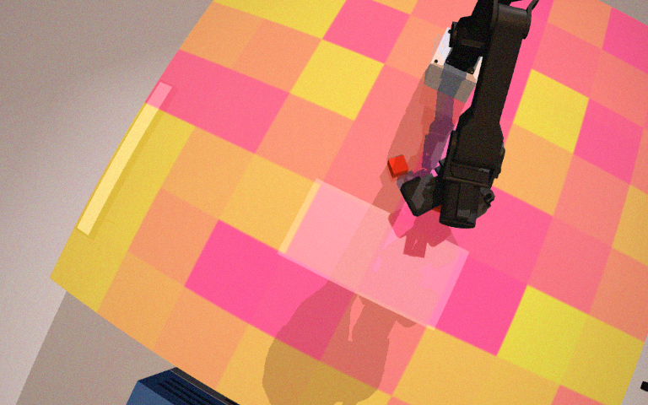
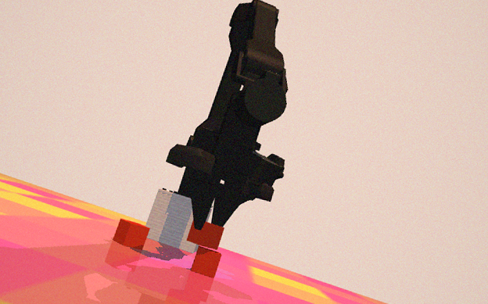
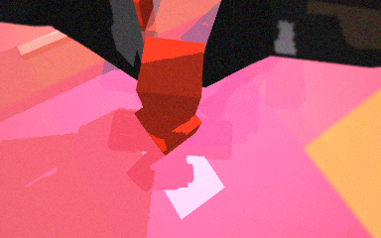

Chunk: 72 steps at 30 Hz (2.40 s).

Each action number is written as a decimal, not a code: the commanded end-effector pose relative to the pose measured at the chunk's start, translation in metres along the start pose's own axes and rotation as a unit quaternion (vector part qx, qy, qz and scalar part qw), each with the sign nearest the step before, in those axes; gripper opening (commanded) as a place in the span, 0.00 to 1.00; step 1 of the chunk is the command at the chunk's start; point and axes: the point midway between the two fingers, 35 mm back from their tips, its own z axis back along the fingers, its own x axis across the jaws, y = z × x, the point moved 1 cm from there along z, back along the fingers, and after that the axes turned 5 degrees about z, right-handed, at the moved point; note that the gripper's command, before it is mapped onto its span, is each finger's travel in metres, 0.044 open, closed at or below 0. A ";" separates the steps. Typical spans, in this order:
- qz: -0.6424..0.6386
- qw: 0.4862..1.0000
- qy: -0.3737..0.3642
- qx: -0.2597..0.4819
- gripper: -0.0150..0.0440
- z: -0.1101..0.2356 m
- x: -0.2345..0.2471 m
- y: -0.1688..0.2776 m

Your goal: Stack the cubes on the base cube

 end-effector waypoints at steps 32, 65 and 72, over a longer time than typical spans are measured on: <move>0.000 1.000 0.000 0.000 0.60 0.019 0.000 0.000; -0.218 0.976 -0.001 0.004 0.70 0.039 -0.014 0.024; -0.445 0.896 0.002 0.004 0.70 0.052 -0.028 0.051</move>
